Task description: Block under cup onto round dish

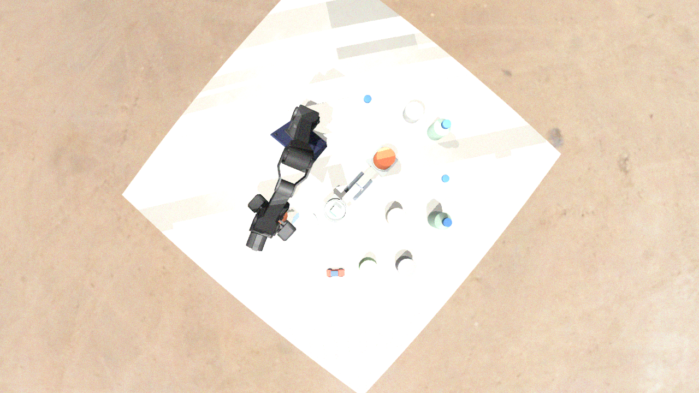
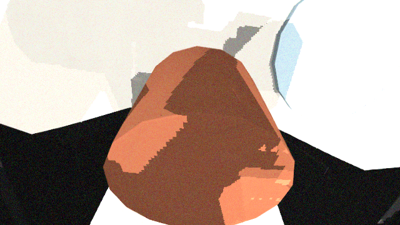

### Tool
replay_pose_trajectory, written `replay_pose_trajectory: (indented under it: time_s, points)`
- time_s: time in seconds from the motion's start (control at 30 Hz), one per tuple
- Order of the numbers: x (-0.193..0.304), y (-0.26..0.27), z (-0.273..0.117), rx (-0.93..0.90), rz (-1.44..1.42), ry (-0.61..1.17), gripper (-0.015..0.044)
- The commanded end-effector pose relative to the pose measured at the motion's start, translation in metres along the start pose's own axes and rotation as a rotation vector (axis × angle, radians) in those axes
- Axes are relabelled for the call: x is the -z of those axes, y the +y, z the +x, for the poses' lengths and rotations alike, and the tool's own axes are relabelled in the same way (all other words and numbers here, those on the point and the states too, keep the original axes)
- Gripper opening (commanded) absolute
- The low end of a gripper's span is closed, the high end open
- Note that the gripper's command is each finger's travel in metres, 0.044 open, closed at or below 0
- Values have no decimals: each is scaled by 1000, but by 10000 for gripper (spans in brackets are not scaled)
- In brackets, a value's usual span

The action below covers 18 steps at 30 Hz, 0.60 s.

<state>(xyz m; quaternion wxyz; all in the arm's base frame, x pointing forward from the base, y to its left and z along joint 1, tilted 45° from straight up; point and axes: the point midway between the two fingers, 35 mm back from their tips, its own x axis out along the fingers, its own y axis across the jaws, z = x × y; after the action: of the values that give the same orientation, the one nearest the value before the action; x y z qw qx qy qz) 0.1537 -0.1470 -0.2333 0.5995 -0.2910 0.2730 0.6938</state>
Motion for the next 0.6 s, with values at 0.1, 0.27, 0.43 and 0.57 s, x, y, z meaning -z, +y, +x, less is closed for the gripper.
replay_pose_trajectory:
  time_s: [0.1,0.27,0.43,0.57]
  points:
    - [-2,1,13,0,5,-8,0]
    - [0,0,12,0,1,-1,26]
    - [0,0,12,0,1,-1,157]
    - [0,0,12,0,1,-1,263]
